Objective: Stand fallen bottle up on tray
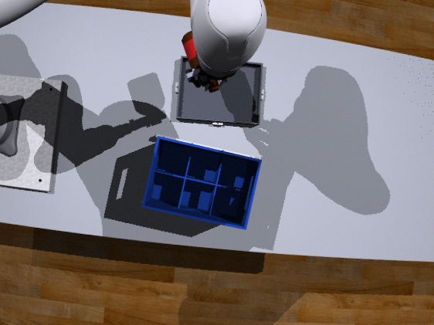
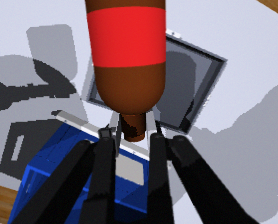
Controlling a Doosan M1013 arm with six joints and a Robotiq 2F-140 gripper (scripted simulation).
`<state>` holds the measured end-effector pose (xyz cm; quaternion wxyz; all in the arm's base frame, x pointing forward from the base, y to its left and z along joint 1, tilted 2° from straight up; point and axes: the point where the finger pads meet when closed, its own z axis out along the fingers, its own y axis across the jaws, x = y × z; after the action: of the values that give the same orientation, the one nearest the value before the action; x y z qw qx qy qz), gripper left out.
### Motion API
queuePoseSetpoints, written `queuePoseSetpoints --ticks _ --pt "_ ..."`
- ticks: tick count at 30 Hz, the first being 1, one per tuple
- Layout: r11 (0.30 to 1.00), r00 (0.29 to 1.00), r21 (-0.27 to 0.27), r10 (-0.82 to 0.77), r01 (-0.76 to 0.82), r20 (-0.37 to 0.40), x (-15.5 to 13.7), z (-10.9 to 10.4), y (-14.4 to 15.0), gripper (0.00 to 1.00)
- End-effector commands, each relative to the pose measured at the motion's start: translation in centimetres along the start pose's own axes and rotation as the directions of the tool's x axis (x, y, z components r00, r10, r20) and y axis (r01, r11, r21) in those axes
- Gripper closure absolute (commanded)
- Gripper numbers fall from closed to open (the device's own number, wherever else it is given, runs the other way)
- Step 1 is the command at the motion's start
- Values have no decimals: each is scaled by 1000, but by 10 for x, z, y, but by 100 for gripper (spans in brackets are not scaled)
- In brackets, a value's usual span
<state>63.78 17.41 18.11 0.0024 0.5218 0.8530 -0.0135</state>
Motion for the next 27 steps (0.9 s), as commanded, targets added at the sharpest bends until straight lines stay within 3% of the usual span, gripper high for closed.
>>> queuePoseSetpoints --ticks 1,14,27 --pt "1000 1000 0 -28 28 0 0 0 0 90" --pt "978 978 0 -211 211 0 0 0 0 90" --pt "973 973 0 -233 233 0 0 0 0 90"
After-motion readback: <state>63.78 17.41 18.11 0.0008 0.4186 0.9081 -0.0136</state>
